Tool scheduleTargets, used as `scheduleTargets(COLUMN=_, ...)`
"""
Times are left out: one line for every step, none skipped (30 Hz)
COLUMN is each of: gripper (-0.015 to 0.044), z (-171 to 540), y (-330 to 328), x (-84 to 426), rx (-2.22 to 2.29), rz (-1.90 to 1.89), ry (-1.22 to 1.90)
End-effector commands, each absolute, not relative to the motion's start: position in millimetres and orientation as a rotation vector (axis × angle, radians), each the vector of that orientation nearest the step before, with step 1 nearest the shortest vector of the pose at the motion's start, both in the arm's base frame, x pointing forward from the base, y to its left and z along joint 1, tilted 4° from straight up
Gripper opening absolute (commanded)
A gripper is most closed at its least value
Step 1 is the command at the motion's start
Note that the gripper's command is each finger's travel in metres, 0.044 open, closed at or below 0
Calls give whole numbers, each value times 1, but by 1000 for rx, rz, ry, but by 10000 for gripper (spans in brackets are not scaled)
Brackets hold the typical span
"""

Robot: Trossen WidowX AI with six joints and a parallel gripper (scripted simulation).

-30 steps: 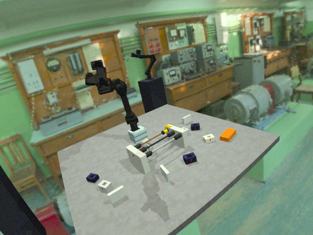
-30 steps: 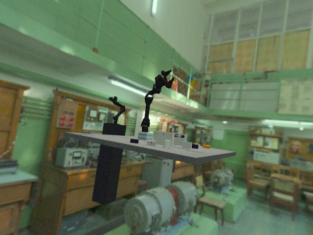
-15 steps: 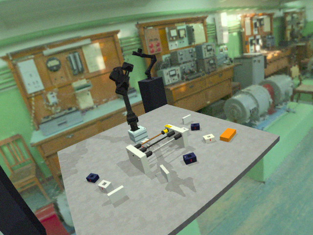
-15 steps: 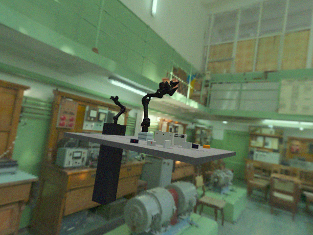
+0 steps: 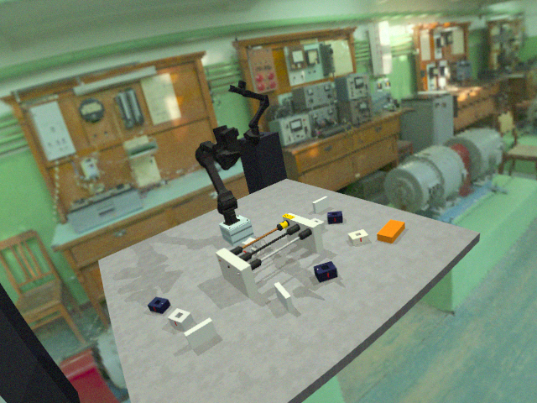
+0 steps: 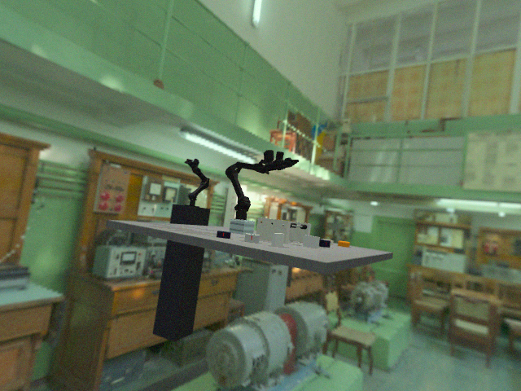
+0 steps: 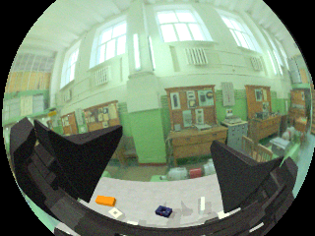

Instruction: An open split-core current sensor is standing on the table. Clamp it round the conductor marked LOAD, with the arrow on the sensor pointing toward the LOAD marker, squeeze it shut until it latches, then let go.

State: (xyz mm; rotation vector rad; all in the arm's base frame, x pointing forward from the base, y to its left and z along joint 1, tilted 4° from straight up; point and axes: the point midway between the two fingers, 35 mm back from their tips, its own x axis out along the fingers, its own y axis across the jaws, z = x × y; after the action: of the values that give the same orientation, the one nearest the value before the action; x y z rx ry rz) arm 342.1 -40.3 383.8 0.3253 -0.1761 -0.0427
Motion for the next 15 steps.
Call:
scheduleTargets(gripper=440, z=326, y=-2, x=317, rx=17, rz=-3, ry=-55)
scheduleTargets(gripper=440, z=323, y=0, x=316, rx=1, rz=0, ry=-50)
scheduleTargets(gripper=440, z=323, y=0, x=316, rx=0, rz=0, ry=-50)
scheduleTargets(gripper=440, z=323, y=0, x=316, rx=0, rz=0, ry=-50)
scheduleTargets(gripper=440, z=323, y=0, x=316, rx=0, rz=0, ry=-50)
scheduleTargets(gripper=440, z=323, y=0, x=316, rx=0, rz=0, ry=-50)
scheduleTargets(gripper=440, z=323, y=0, x=316, rx=0, rz=0, ry=-50)
scheduleTargets(gripper=440, z=323, y=0, x=316, rx=0, rz=0, ry=-50)
scheduleTargets(gripper=440, z=323, y=0, x=316, rx=0, rz=0, ry=-50)
scheduleTargets(gripper=440, z=323, y=0, x=316, rx=0, rz=0, ry=-50)
scheduleTargets(gripper=440, z=323, y=0, x=316, rx=0, rz=0, ry=-50)
scheduleTargets(gripper=440, z=323, y=0, x=316, rx=0, rz=0, ry=-50)
scheduleTargets(gripper=440, z=323, y=0, x=316, rx=0, rz=0, ry=-50)
scheduleTargets(gripper=440, z=323, y=0, x=316, rx=0, rz=0, ry=-50)
scheduleTargets(gripper=440, z=322, y=1, x=317, rx=3, rz=3, ry=-37)
